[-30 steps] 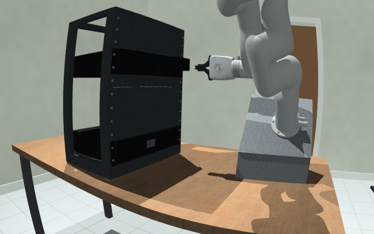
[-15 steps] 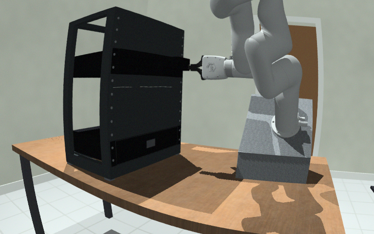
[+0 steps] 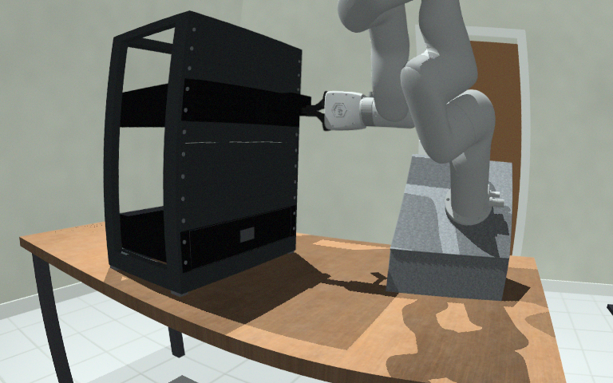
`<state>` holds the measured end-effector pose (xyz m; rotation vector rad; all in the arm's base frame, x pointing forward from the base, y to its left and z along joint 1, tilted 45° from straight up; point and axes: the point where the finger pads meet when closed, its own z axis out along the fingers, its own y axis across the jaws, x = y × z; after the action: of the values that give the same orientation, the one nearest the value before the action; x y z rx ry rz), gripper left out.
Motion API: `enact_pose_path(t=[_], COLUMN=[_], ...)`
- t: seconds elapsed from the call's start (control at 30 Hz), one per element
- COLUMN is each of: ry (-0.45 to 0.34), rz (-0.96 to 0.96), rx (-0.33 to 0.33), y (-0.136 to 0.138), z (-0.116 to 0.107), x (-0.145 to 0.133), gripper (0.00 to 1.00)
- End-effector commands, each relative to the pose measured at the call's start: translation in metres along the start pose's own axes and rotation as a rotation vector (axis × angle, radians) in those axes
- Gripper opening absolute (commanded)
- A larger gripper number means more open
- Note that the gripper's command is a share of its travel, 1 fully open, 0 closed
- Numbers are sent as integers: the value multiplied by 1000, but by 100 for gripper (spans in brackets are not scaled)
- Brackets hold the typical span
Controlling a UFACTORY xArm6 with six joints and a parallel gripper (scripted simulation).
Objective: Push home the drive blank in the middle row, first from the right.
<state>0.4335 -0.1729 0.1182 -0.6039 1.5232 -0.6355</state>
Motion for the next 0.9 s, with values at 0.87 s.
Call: enact_pose_path(t=[0.87], ry=[-1], rz=[-2], rx=[3], y=[-2], z=[11], x=[0], gripper=[0])
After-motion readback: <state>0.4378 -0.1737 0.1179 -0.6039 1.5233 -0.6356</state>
